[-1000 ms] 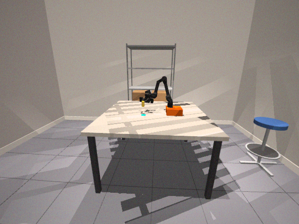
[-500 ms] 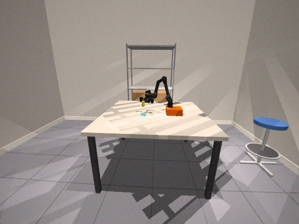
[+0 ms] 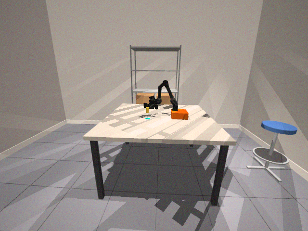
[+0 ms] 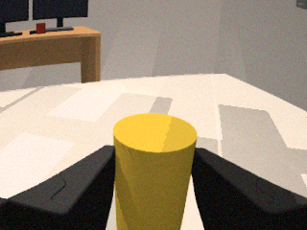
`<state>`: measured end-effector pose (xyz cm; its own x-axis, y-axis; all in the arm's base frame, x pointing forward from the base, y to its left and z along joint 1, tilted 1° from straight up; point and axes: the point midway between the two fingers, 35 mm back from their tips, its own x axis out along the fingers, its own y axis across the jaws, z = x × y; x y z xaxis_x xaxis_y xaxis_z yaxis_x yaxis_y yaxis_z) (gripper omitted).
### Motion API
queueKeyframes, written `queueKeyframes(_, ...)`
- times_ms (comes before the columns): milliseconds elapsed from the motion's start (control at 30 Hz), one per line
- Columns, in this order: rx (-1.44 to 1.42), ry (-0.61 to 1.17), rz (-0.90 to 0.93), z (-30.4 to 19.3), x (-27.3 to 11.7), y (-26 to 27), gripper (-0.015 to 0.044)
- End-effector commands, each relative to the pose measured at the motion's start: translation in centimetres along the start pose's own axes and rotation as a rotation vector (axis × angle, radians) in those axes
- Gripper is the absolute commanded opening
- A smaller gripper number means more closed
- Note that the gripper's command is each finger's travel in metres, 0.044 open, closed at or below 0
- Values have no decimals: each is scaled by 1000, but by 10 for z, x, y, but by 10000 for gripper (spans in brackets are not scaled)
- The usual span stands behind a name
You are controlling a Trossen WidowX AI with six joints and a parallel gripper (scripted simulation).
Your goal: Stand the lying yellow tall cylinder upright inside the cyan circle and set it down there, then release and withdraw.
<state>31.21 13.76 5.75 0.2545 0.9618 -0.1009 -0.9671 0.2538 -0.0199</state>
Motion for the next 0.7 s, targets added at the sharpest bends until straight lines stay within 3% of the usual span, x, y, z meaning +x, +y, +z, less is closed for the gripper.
queueKeyframes(0,-1,-3,4,-12,1,-1,105)
queueKeyframes(667,5,-1,2,-62,3,5,105)
